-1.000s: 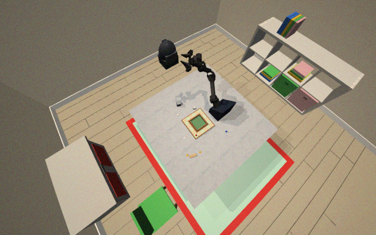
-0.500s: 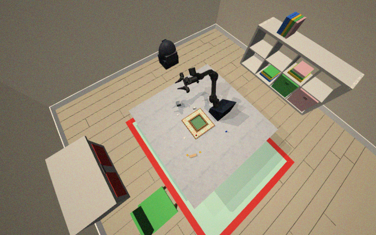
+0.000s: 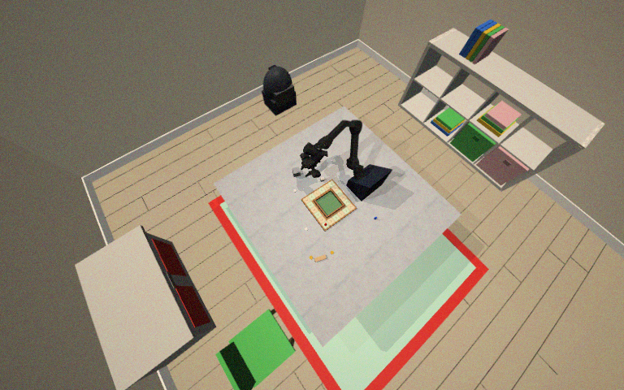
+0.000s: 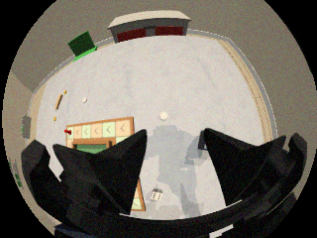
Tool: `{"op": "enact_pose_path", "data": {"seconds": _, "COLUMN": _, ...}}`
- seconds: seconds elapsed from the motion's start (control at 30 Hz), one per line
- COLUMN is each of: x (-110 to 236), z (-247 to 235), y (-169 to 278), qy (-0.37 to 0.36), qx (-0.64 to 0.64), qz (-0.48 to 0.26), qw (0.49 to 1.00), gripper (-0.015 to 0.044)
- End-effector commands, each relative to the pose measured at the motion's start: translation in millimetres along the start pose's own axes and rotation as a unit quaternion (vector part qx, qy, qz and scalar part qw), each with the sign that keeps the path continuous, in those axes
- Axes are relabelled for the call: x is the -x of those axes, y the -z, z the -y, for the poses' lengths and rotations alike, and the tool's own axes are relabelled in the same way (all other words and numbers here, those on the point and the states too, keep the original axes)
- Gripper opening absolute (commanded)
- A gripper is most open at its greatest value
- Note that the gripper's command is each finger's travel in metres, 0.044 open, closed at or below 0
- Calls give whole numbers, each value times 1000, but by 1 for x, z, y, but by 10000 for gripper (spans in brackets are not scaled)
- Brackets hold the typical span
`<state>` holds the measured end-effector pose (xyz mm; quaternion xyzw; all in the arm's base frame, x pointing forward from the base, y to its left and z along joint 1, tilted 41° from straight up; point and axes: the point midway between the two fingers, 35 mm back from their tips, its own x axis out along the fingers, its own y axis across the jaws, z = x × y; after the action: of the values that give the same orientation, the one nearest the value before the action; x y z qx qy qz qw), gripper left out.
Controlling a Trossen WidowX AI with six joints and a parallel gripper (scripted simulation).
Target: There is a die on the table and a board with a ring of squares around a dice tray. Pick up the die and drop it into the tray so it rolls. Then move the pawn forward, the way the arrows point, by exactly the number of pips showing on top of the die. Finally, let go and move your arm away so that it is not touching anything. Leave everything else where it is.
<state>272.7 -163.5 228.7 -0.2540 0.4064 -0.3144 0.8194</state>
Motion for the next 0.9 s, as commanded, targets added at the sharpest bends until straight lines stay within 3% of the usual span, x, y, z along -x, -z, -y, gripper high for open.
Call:
{"op": "enact_pose_path", "data": {"seconds": 0.0, "x": -19, "z": -10, "y": 60, "qy": 0, "qx": -42, "qz": -108, "qw": 993, "gripper": 275}}
{"op": "enact_pose_path", "data": {"seconds": 0.27, "x": -23, "z": -27, "y": 174, "qy": 25, "qx": -126, "qz": -312, "qw": 941, "gripper": 275}}
{"op": "enact_pose_path", "data": {"seconds": 0.87, "x": -41, "z": -29, "y": 186, "qy": 27, "qx": -128, "qz": -317, "qw": 939, "gripper": 275}}
